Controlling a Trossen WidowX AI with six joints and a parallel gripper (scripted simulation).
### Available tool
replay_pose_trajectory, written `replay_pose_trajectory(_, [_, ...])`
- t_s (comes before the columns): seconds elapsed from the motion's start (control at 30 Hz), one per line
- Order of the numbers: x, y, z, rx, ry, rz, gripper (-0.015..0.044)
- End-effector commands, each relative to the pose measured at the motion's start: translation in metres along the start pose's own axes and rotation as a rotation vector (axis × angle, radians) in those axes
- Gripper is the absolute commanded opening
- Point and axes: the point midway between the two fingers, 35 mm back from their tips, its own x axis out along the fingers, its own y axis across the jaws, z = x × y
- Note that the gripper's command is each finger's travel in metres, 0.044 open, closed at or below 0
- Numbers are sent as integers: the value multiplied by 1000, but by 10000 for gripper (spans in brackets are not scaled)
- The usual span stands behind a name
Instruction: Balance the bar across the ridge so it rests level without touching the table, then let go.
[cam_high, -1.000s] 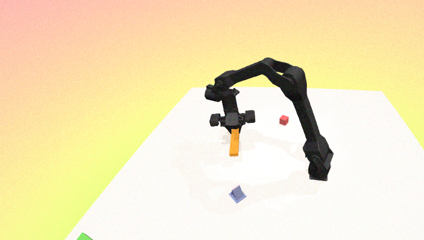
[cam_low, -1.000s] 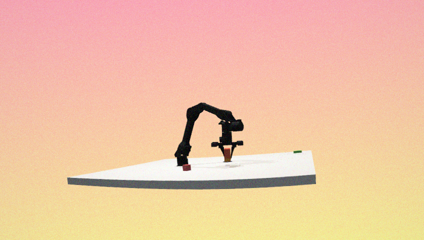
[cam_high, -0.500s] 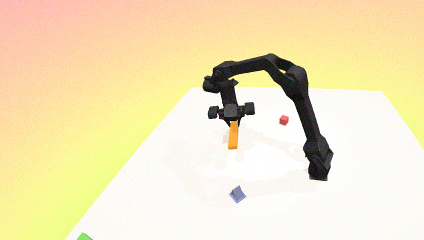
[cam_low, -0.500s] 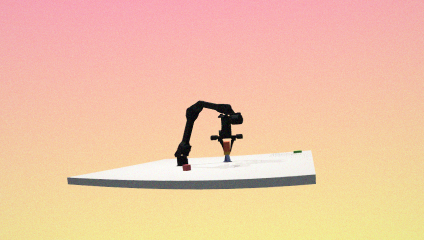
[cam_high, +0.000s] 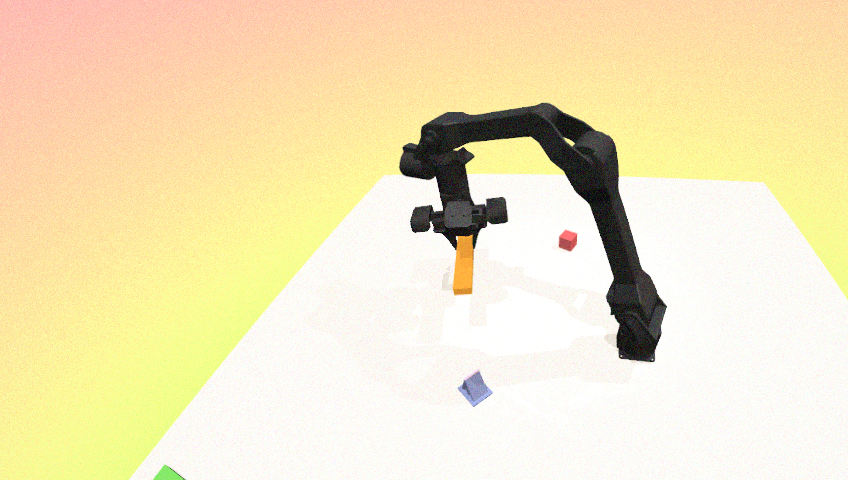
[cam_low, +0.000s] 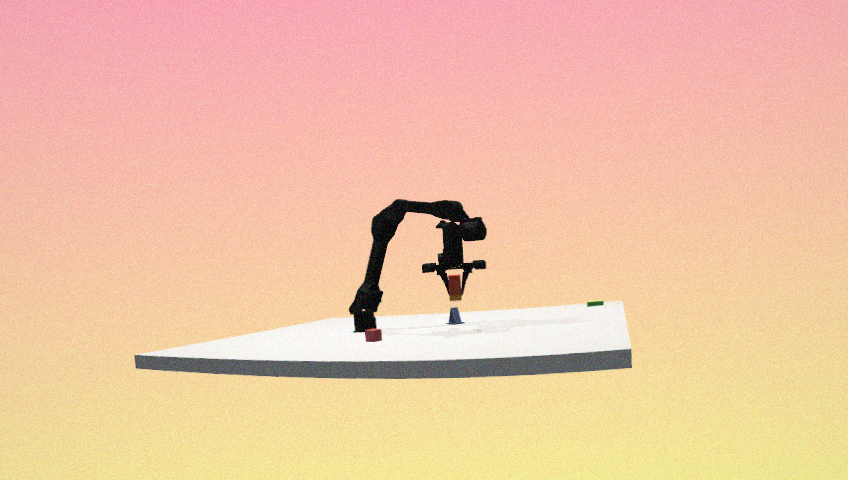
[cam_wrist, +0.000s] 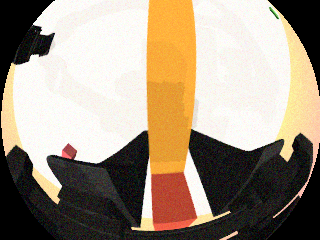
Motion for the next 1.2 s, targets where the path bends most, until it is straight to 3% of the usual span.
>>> replay_pose_trajectory(0.0, [-5,-5,14,-26,5,-11,0])
replay_pose_trajectory(1.17, [-8,-26,151,-322,-8,-15,0])
